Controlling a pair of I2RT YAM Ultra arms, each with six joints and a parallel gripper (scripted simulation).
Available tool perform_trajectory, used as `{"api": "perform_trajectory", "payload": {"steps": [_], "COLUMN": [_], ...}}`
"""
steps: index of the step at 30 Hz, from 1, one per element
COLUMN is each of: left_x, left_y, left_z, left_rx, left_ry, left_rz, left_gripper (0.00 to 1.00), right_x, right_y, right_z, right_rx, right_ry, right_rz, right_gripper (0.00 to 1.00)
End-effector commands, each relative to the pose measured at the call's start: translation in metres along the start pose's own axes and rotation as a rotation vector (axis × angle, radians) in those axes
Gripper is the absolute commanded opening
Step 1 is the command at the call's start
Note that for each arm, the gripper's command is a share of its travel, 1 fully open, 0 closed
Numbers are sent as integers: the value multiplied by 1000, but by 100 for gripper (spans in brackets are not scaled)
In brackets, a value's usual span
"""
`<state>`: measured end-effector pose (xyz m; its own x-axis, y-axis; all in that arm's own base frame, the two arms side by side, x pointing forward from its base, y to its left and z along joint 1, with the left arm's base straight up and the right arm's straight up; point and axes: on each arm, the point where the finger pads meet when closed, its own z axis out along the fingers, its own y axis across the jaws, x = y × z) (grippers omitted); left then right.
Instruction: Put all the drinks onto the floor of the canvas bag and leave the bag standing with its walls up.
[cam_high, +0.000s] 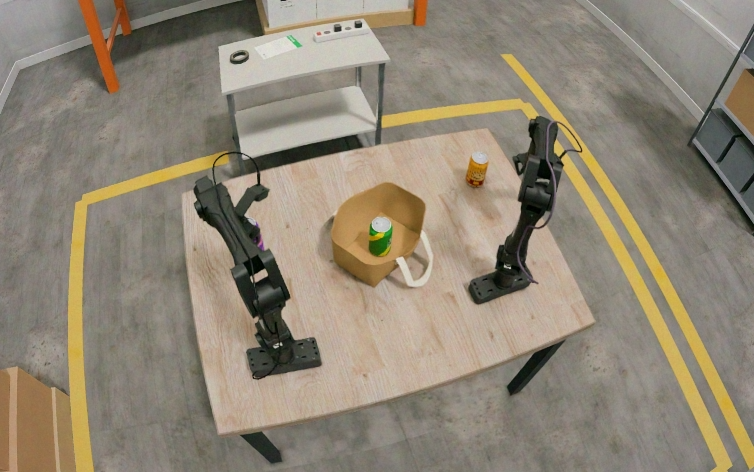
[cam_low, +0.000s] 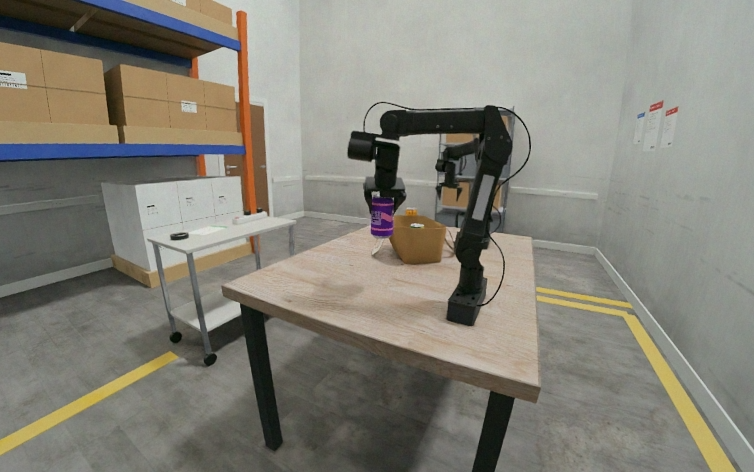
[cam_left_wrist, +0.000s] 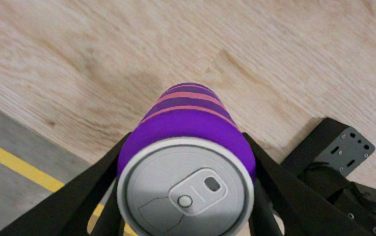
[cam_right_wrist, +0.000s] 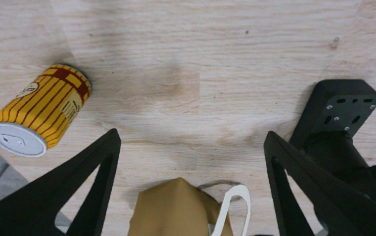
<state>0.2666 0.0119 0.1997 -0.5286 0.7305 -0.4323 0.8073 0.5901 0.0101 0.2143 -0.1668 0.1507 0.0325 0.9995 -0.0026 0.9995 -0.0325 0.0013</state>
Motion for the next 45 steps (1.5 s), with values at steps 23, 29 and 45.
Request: {"api": "perform_trajectory", "payload": {"steps": [23, 29, 45], "left_x": [-61, -57, -81], "left_y": [-35, -30, -50], "left_z": [4, 1, 13], "left_rx": [-82, -89, -93], "left_ry": [-86, -85, -85], "left_rz": [8, 12, -8], "left_gripper": [70, 70, 70], "right_x": [-7, -7, -7], "right_y": [4, 4, 4], "right_z": [-4, -4, -4], "right_rx": [0, 0, 0], "right_ry": [-16, -16, -16], "right_rz": [8, 8, 8], "right_gripper": [100, 100, 100]}}
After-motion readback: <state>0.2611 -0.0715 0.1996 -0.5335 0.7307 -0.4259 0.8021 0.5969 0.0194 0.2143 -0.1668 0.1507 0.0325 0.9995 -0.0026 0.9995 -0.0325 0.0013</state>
